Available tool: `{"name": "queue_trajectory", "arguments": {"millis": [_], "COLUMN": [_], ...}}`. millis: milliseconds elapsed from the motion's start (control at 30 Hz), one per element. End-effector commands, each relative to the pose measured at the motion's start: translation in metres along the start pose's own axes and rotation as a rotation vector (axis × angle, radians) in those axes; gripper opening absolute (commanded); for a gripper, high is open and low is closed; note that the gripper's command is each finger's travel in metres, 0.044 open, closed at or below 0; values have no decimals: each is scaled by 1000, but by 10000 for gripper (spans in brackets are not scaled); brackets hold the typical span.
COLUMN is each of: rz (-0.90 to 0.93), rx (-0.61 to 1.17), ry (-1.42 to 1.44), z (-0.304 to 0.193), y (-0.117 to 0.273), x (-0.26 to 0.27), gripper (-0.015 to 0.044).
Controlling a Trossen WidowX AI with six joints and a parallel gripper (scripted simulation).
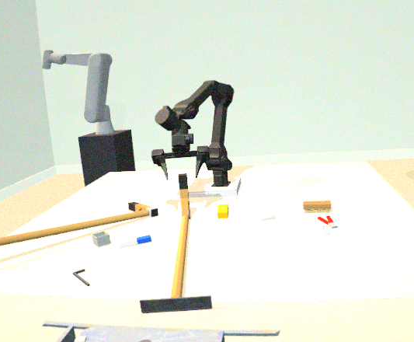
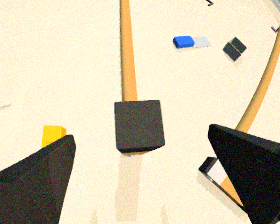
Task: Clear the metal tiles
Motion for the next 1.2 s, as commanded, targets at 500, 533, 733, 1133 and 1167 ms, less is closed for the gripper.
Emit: {"name": "queue_trajectory", "arguments": {"millis": [500,533,733,1133,1167], "rz": [4,4,4,3,3], "rx": [11,10,10,-2,-2], "ry": [-9,-9,-10,-2,-2], "z": [-5,-5,-6,-2,-2], "y": [-33,-35,-44,-48,-48], "x": [2,2,3,3,3], "gripper": [440,440,440,335,309]}}
Point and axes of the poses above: the point midway between the two fingers, 35 mm back from their tips, its own y axis back along the fingers, its own x axis across the jaws, z = x × y, the point moved 2 cm from there along y, back along the fingers, and after that the axes turned 1 degree about -y, right-handed, at the moved point
